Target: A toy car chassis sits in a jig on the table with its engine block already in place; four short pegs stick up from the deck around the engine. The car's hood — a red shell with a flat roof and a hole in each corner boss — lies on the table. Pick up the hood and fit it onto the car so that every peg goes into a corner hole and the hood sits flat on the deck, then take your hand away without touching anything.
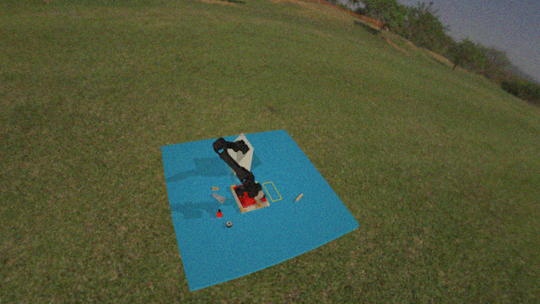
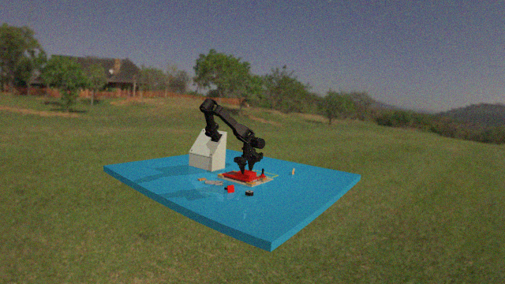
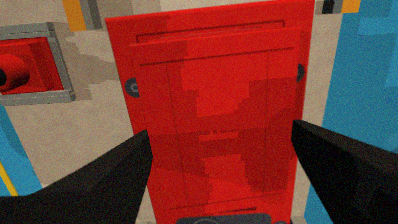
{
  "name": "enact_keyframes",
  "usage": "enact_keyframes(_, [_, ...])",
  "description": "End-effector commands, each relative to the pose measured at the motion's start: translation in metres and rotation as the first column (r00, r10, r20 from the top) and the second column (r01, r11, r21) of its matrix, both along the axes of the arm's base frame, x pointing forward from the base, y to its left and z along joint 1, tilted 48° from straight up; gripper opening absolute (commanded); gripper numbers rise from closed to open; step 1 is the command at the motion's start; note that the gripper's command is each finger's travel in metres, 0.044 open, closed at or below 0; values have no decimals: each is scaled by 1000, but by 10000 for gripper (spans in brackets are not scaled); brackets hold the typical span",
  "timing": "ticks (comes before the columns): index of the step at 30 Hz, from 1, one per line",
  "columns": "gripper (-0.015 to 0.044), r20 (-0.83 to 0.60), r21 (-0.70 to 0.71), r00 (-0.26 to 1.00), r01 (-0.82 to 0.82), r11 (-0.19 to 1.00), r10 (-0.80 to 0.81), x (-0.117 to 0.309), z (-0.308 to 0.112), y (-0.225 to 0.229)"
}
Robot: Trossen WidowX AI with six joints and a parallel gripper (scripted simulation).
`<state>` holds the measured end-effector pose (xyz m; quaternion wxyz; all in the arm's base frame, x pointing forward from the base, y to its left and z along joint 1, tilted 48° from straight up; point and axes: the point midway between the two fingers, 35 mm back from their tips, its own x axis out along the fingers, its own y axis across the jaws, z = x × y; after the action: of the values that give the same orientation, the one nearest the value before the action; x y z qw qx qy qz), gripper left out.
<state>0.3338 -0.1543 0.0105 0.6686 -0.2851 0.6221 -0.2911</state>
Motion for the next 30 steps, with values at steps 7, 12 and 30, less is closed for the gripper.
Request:
enact_keyframes(7, [0,-7,1,1000,-3,1000,3,0,-4,-4])
enact_keyframes(12, [0,-9,1,1000,-4,1000,5,0,-6,-6])
enact_keyframes(30, [131,-3,-3,1000,-17,1000,17,3,-4,-3])
